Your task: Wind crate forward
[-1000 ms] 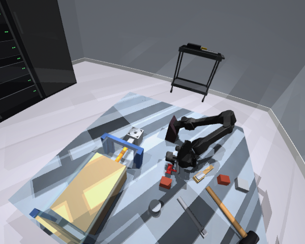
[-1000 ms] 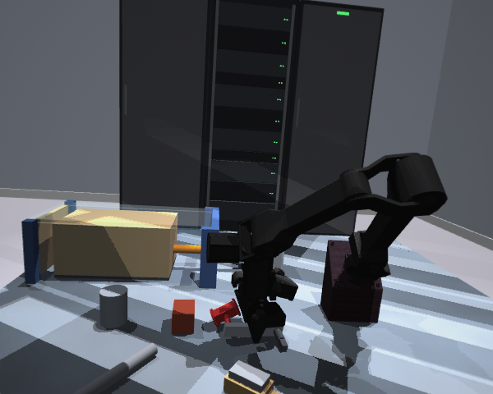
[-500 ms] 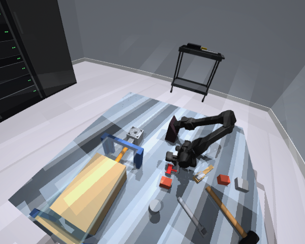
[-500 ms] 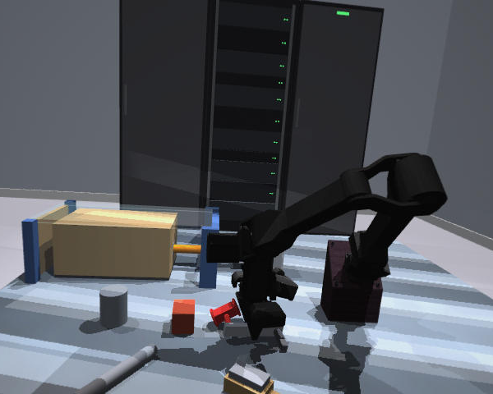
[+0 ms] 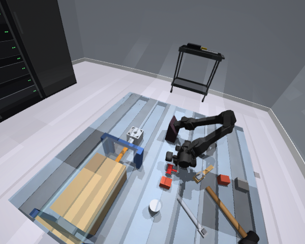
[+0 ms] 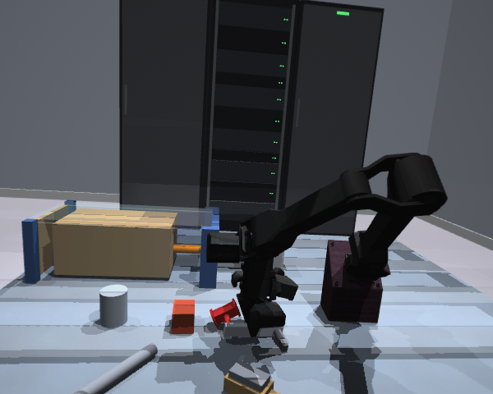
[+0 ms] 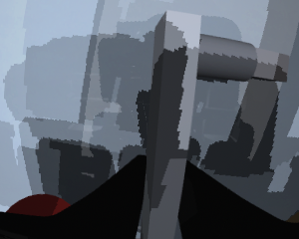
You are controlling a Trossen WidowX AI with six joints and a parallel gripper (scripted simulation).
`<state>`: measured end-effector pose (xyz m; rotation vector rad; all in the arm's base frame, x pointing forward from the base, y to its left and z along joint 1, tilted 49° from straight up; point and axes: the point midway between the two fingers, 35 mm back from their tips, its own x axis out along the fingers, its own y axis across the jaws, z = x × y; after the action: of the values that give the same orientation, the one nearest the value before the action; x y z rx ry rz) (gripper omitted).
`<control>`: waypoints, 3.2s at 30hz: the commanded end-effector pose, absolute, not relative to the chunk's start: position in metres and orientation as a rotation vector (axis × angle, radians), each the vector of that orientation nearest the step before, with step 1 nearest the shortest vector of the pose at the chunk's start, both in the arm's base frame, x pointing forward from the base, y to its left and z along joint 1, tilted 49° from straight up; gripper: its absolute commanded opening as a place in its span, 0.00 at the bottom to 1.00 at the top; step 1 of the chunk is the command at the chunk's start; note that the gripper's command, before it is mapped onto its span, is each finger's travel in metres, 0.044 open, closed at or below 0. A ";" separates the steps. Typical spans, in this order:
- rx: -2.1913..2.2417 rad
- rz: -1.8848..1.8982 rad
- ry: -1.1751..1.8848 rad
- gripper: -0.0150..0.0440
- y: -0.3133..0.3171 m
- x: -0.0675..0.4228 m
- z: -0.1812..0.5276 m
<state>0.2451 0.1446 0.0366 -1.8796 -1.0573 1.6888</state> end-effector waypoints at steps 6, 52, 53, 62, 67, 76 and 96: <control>-1.879 1.687 -1.061 0.25 0.145 0.245 0.037; -1.892 1.711 -1.041 0.25 -0.057 0.246 0.051; -1.891 1.712 -1.042 0.25 -0.061 0.245 0.047; -1.876 1.711 -1.048 0.25 -0.092 0.227 0.009; -1.887 1.719 -1.032 0.25 -0.090 0.228 0.012; -1.996 1.789 -0.923 0.25 -0.089 0.229 0.013; -2.254 1.951 -0.619 0.25 -0.089 0.229 0.013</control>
<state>0.2284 -0.0876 0.0115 -2.2123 -0.6687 1.9337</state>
